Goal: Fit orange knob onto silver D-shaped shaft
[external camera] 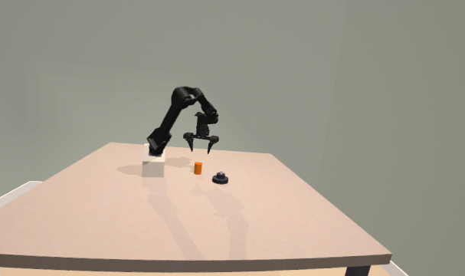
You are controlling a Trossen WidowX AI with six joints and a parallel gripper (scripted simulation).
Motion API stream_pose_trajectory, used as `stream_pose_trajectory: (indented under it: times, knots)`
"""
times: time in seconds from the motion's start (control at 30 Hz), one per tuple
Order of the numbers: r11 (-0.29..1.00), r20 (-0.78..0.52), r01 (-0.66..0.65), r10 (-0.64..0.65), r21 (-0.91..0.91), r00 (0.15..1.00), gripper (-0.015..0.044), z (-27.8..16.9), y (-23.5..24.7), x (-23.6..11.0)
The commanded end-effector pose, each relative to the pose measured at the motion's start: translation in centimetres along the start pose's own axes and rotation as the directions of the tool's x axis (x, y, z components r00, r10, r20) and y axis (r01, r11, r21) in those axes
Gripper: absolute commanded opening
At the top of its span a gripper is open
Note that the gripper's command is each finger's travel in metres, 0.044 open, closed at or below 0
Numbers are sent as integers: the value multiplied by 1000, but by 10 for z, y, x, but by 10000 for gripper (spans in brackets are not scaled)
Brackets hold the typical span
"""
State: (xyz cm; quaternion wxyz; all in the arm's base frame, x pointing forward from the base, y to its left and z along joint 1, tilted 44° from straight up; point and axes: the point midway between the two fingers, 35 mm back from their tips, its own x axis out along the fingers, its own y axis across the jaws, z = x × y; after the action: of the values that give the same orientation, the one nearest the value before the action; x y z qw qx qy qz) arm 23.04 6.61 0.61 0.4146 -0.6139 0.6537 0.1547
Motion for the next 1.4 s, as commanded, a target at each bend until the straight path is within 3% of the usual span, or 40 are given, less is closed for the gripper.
stream_pose_trajectory:
  times: [0.0,1.37]
  knots:
    - [1000,-12,-2,2,-16,1000,440,-2,1,27]
    - [1000,-12,-2,1,-17,1000,440,-2,1,91]
